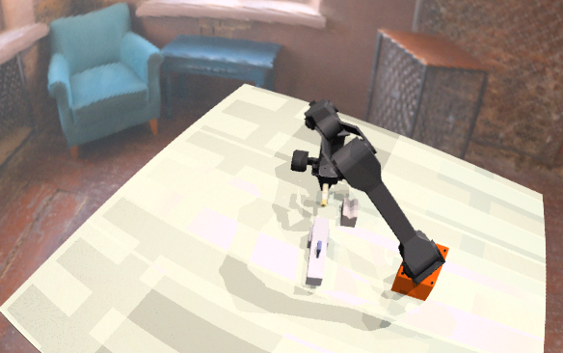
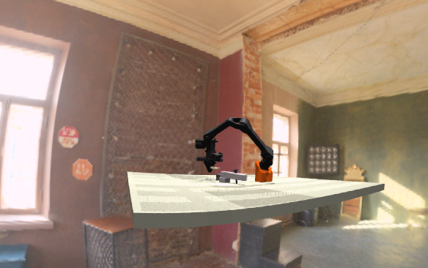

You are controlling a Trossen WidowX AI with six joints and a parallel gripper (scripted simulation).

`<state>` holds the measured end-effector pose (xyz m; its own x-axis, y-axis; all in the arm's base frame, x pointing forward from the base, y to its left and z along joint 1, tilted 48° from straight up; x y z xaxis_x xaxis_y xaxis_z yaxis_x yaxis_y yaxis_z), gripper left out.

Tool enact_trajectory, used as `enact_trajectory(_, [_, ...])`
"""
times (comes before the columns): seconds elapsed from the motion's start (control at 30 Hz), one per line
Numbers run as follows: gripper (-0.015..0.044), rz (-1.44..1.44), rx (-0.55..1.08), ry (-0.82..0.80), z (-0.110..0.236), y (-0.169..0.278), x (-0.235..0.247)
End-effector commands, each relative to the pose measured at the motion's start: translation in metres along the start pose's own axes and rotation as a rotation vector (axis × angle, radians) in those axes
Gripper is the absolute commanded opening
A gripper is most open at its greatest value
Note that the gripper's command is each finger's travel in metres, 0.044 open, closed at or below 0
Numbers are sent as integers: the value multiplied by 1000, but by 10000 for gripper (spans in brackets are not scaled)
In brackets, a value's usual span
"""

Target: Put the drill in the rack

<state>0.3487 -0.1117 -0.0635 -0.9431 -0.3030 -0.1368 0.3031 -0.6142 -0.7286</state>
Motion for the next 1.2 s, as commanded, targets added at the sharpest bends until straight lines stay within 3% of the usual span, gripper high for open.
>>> enact_trajectory(0.0, [0,4,3,-3,3,0,0])
enact_trajectory(0.43, [0,4,3,-3,11,0,1])
enact_trajectory(1.17, [0,3,5,-4,8,14,42])
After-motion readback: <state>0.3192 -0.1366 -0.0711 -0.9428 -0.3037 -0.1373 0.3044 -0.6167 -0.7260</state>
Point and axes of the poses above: the point midway between the two fingers, 35 mm back from their tips, its own z axis back along the fingers, its own x axis across the jaws, y = z × x, the point moved 10 cm from there along z, back along the fingers, and after that the axes turned 8 degrees about -z, right-handed, at the moved point
